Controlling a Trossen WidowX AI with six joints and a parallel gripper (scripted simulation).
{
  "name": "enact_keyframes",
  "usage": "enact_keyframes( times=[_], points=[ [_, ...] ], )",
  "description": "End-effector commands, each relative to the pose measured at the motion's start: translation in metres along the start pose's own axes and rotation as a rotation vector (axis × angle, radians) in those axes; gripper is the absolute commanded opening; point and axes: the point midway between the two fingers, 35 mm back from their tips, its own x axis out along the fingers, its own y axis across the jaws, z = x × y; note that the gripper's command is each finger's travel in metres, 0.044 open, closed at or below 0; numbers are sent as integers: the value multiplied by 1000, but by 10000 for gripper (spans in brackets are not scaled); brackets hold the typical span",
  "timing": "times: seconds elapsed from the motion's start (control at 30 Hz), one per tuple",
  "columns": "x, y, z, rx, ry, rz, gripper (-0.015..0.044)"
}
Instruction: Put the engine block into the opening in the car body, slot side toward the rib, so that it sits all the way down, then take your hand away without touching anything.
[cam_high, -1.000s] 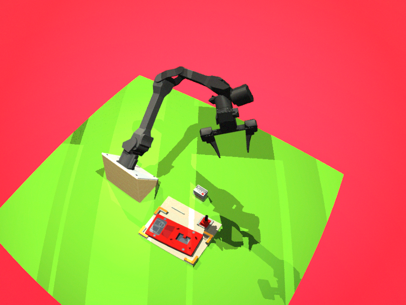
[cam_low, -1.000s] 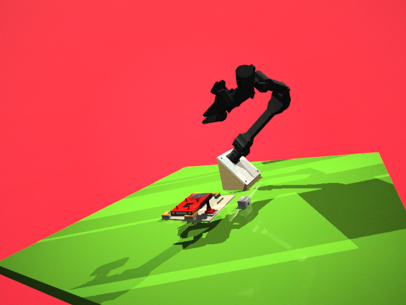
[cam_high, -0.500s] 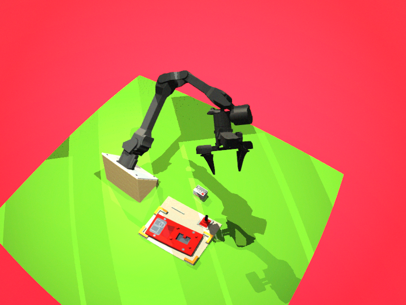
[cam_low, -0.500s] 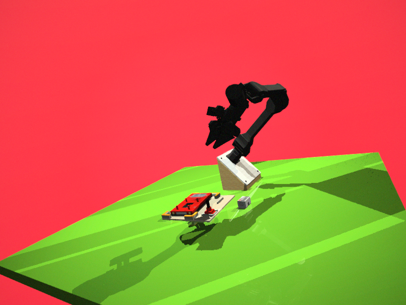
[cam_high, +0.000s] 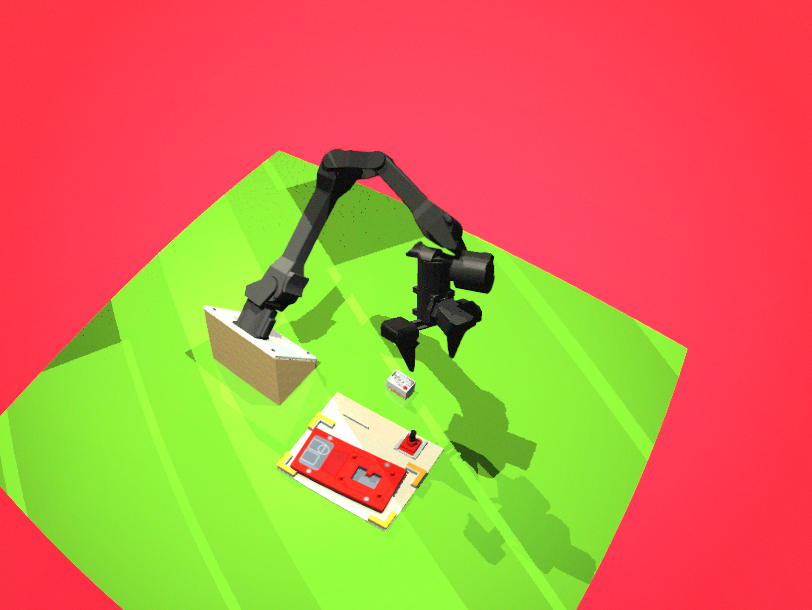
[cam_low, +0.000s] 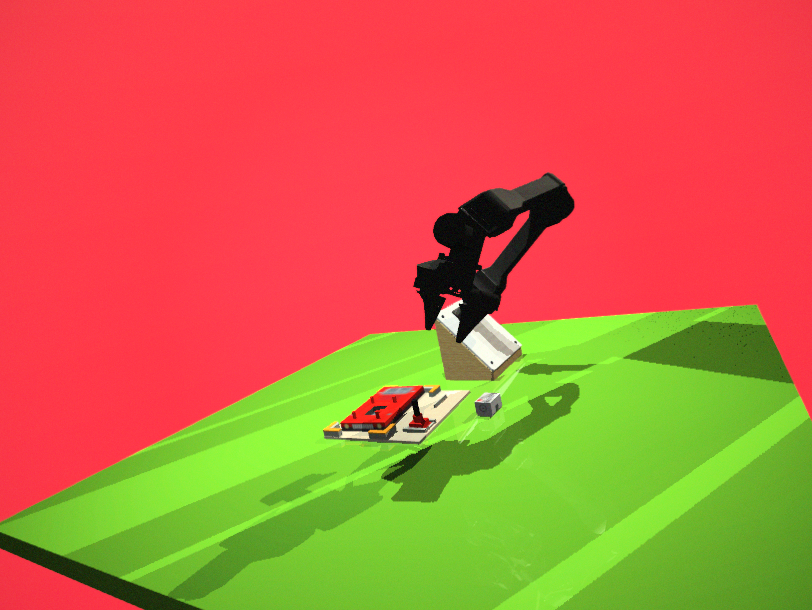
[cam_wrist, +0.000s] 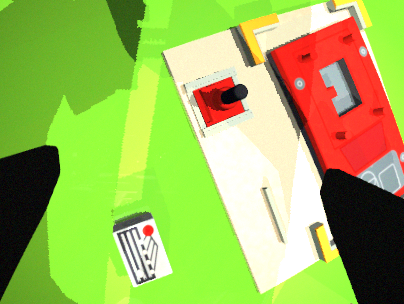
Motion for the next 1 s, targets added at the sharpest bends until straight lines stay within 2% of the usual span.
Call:
enact_keyframes(
  times=[0.0, 0.47, 0.67, 0.8, 0.97],
  points=[
    [17, -1, -20, -78, 107, 38, 440],
    [47, 6, -87, -336, 379, 258, 440],
    [49, 8, -92, -346, 389, 270, 440],
    [74, 17, -107, -345, 389, 271, 440],
    [80, 19, -110, -345, 389, 272, 440]
  ],
)
